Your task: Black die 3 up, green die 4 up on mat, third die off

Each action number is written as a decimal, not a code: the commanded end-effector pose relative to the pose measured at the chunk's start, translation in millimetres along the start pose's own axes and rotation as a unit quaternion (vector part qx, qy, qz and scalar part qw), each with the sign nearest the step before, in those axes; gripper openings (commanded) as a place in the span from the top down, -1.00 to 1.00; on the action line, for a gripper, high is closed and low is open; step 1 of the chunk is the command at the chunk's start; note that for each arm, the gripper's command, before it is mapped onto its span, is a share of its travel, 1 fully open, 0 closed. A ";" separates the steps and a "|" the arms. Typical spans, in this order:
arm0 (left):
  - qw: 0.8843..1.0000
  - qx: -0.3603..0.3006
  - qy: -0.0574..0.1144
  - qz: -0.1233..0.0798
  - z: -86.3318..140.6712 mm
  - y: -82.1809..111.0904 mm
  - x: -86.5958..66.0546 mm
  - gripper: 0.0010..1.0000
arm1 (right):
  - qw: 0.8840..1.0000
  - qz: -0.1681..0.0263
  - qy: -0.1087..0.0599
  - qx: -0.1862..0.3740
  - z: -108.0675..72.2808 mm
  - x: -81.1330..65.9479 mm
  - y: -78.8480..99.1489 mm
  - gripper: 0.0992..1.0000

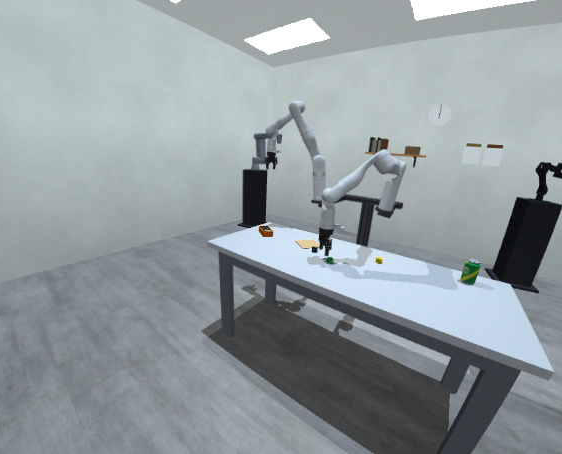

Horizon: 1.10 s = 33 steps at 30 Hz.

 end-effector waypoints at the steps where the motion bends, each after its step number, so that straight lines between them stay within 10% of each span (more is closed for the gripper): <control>1: 1.000 0.000 -0.001 -0.001 1.4 7.1 -1.2 -1.00 | 1.000 -0.001 0.000 0.000 -0.1 -0.7 -0.3 -1.00; 33: 1.000 0.000 -0.001 -0.001 17.9 155.5 -0.9 -1.00 | 1.000 -0.001 0.000 0.000 -0.1 -0.7 -0.3 -1.00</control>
Point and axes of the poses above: on each arm, the point where the finger pads meet when closed, its own x axis out along the fingers, its own z axis across the jaws, y = z × x, the point moved 4 cm from there along -x, back along the fingers, and after that the axes turned 3 degrees about -x, right-handed, at the moved point
